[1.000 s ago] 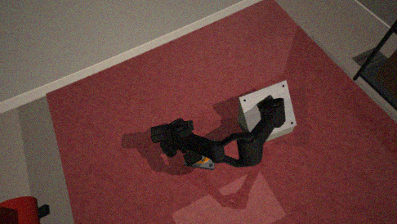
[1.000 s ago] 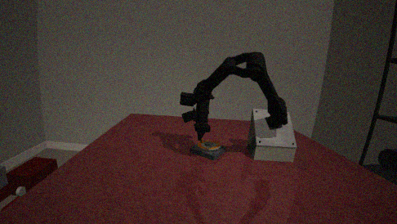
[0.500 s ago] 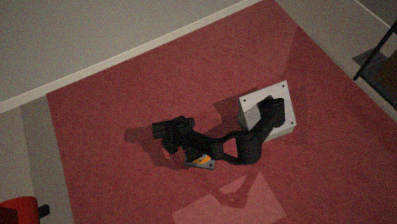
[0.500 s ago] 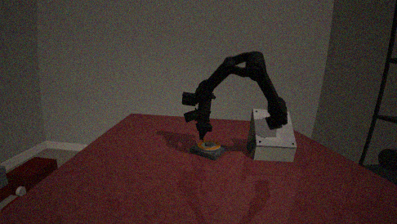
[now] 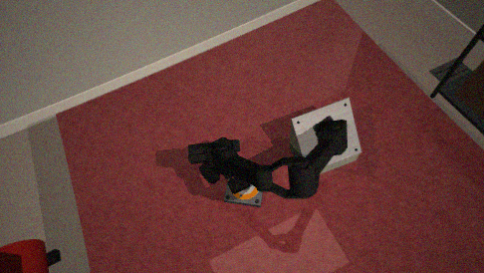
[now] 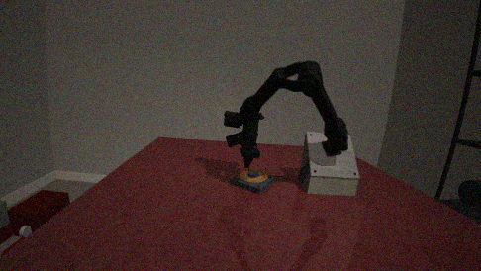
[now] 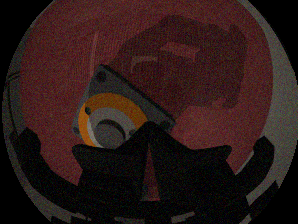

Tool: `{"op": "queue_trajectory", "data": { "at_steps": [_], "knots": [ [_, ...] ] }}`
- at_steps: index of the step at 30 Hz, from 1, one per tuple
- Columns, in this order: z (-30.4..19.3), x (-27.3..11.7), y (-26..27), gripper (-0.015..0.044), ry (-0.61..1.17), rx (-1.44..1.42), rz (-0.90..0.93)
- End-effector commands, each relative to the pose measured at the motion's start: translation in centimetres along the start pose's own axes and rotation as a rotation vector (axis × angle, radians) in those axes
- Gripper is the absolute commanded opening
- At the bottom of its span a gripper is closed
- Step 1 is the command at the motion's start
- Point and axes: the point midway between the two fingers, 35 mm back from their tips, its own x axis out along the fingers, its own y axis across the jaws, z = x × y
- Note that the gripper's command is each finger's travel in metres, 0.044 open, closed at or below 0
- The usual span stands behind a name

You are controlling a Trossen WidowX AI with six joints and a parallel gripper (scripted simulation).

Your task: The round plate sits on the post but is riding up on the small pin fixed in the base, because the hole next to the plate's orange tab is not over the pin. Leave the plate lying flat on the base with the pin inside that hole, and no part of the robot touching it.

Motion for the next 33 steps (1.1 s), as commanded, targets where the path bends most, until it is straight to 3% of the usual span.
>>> {"op": "queue_trajectory", "data": {
  "at_steps": [1,33],
  "knots": [
    [-0.8,0.1,-0.1,0.0,0.011,0.001,0.0],
    [-3.4,-0.1,-0.3,0.0,0.013,0.002,0.0]
  ]
}}
